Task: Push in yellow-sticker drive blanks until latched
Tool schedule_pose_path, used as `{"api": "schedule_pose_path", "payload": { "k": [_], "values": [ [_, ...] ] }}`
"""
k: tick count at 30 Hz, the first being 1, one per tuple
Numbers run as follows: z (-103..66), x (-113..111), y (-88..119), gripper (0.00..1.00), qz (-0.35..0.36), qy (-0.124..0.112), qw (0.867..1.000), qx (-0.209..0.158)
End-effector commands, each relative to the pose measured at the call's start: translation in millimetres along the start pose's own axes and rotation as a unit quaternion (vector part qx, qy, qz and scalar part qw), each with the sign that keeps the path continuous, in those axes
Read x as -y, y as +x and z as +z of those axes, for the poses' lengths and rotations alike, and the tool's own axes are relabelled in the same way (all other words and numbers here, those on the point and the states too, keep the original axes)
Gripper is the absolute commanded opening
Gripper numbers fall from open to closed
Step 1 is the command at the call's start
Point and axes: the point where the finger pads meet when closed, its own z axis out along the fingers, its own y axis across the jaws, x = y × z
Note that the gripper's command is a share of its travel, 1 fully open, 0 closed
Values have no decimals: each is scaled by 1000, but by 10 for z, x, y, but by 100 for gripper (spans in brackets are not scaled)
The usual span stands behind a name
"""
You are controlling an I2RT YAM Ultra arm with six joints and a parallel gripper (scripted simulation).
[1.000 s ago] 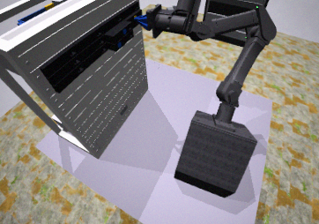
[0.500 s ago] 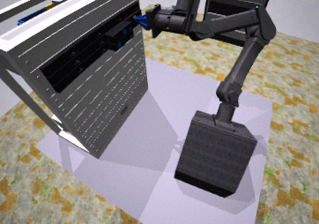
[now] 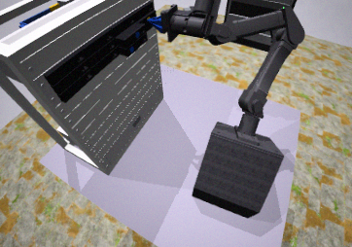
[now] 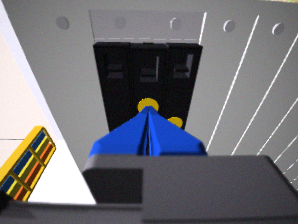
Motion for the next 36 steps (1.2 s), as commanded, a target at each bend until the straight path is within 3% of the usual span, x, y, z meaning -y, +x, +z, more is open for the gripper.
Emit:
{"api": "schedule_pose_path", "payload": {
  "k": [1, 36],
  "values": [
    [40, -236, -84, 0, 12, -31, 999, 4],
    [93, -211, -92, 0, 10, -27, 1000, 4]
  ]
}}
